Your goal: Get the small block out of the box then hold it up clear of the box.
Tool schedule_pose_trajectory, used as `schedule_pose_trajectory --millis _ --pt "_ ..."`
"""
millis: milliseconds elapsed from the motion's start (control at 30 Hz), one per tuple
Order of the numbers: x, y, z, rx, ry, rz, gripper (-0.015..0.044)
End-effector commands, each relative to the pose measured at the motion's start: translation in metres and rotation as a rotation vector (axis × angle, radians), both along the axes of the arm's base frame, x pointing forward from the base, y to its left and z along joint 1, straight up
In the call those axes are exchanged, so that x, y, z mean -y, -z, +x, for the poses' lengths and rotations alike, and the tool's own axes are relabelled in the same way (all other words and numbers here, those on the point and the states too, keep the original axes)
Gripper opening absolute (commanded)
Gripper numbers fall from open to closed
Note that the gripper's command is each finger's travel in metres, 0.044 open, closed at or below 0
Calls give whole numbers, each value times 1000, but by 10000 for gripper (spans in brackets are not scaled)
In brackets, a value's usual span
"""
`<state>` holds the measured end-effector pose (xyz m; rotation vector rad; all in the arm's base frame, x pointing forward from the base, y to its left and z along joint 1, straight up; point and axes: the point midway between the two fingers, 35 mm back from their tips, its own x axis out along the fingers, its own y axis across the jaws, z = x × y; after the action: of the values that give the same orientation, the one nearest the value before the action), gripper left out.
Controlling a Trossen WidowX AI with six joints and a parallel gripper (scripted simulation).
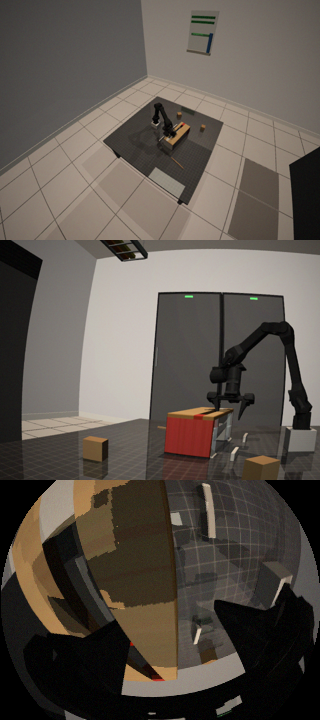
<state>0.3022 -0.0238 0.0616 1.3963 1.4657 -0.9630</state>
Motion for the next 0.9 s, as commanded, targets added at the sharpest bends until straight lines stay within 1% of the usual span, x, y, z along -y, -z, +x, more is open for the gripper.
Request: schedule_pose_trajectory --millis 0,133,167,300,867 --pt "0 8 -1 -5 -4 4 400" --pt "1 14 -2 -5 -4 4 400" --pt "1 8 -1 0 0 0 400" --pt "-2 8 -1 0 0 1 400" --pt "-48 10 -4 -2 0 5 400"
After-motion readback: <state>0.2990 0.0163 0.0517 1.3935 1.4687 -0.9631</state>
